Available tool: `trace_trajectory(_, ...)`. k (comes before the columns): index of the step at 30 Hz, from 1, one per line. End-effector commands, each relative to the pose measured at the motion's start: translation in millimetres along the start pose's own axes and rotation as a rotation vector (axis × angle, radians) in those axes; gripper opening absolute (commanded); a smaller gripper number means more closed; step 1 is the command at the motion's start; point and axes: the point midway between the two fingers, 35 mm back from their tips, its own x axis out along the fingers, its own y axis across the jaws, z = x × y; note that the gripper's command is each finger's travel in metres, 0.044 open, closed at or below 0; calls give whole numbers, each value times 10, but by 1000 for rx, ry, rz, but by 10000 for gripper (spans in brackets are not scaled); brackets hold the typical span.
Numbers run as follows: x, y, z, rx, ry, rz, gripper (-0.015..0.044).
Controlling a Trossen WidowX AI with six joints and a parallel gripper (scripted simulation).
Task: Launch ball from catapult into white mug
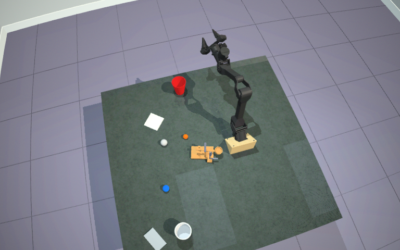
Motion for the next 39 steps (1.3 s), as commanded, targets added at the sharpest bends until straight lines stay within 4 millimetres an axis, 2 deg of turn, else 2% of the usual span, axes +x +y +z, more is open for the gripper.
trace_trajectory(1,28,-157,46,18,-25,-42,440)
trace_trajectory(8,43,-515,91,44,-55,-132,440)
trace_trajectory(13,42,-666,92,53,-62,-169,440)
trace_trajectory(19,33,-960,59,78,-74,-251,440)
trace_trajectory(39,-167,-1972,-281,157,-86,-570,440)
